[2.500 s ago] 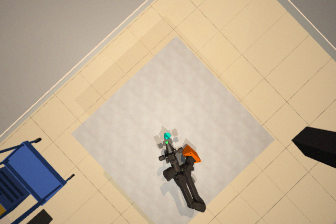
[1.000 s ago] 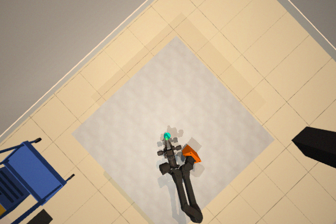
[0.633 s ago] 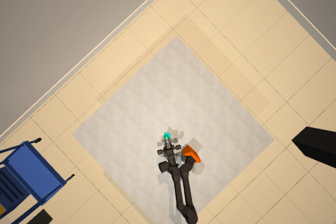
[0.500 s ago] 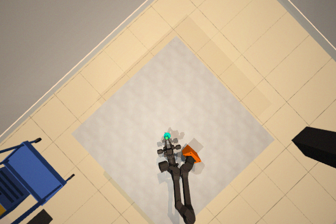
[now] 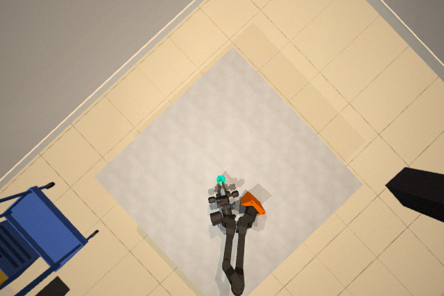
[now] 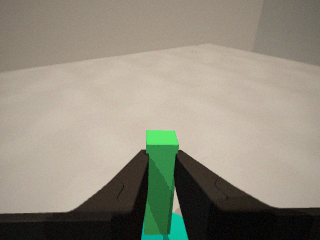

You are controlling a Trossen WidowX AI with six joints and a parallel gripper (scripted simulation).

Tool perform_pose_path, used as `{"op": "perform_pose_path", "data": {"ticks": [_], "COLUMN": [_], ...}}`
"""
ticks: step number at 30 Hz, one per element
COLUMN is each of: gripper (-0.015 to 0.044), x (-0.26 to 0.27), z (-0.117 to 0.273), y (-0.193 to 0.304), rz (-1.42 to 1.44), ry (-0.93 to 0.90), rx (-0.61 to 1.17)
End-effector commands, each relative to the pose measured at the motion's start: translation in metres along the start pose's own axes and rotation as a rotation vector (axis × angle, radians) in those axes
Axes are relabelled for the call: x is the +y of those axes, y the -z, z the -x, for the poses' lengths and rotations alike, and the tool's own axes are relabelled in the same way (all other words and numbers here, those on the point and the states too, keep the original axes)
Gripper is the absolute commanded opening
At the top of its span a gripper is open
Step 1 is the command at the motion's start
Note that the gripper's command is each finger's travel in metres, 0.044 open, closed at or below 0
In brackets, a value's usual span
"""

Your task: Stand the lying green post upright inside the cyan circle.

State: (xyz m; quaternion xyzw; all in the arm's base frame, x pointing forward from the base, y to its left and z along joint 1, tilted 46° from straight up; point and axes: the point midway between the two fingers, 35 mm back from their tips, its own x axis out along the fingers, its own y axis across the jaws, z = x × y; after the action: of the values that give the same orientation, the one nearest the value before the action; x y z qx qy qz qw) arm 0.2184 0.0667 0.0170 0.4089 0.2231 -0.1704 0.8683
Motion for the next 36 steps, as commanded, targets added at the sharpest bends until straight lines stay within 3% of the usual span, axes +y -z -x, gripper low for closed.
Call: {"op": "perform_pose_path", "data": {"ticks": [1,36], "gripper": [0.0022,0.0022], "x": [-0.002,-0.007], "z": [0.001,-0.003], "y": [0.004,0.031], "rz": [0.003,0.009], "ry": [-0.001,-0.023], "rx": [-0.017,-0.042]}}
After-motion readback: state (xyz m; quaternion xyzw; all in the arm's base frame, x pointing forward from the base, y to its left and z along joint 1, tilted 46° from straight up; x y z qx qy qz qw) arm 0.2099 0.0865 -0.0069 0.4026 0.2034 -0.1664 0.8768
